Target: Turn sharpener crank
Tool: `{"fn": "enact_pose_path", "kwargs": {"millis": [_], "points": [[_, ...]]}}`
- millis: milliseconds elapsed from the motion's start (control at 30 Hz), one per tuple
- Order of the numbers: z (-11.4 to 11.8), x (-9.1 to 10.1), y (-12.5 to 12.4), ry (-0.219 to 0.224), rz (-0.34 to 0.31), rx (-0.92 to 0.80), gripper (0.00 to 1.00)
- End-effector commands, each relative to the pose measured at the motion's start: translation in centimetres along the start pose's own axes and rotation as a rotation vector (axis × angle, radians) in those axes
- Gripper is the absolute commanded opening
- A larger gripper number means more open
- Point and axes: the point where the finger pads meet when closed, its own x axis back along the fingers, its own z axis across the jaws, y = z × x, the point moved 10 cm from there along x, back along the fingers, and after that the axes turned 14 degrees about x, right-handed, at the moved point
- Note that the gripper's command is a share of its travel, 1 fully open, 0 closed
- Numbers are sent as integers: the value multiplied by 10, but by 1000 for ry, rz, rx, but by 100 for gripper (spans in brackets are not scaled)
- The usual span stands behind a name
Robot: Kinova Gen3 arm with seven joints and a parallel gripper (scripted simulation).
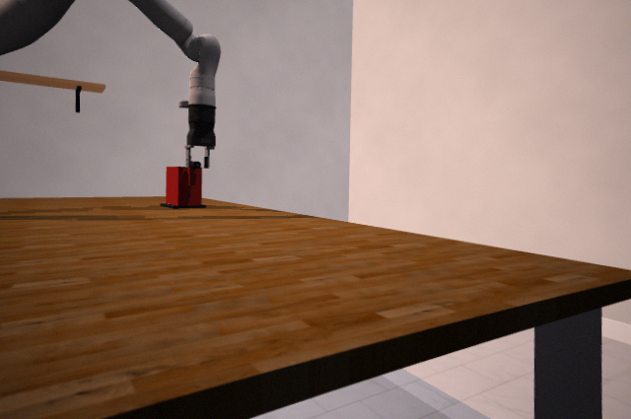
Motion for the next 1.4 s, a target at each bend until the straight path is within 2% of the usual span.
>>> {"fn": "enact_pose_path", "kwargs": {"millis": [0,1367], "points": [[1,-5,2,4,-7,-2,97],[2,-9,2,6,-7,-3,97]]}}
